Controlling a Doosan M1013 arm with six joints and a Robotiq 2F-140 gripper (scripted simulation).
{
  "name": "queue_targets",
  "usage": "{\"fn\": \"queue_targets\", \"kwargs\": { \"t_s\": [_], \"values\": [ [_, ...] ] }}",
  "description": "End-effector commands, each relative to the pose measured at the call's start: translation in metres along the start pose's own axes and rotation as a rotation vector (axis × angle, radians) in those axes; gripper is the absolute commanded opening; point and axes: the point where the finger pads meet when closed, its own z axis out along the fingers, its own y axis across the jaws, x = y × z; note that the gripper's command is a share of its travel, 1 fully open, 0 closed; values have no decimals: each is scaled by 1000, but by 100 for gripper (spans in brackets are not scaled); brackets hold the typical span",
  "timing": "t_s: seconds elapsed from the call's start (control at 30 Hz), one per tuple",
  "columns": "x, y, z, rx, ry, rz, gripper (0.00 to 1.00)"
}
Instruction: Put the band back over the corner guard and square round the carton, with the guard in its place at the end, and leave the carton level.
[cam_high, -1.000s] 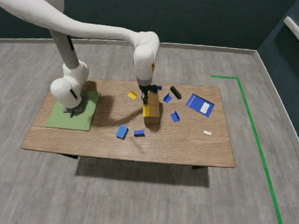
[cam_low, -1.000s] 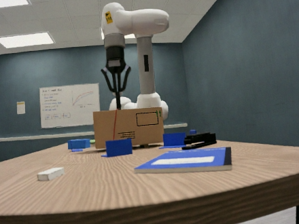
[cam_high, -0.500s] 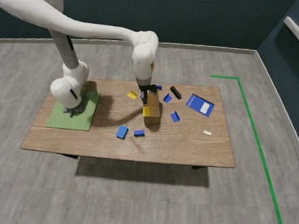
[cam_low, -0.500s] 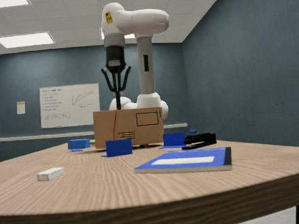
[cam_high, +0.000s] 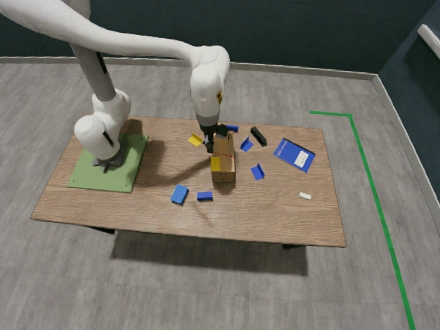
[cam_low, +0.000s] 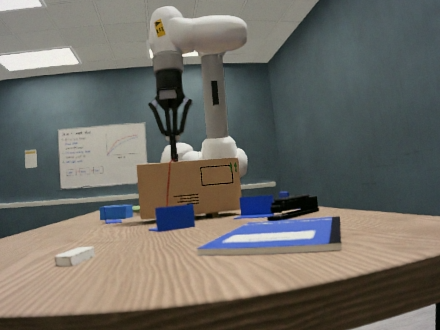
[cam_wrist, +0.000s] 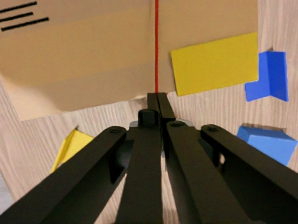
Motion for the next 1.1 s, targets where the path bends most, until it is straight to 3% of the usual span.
{"fn": "queue_targets", "kwargs": {
  "t_s": [0.0, 1.07],
  "values": [
    [-5, 3, 1, 1, 3, 1, 10],
    [-8, 12, 1, 1, 2, 0, 10]
  ]
}}
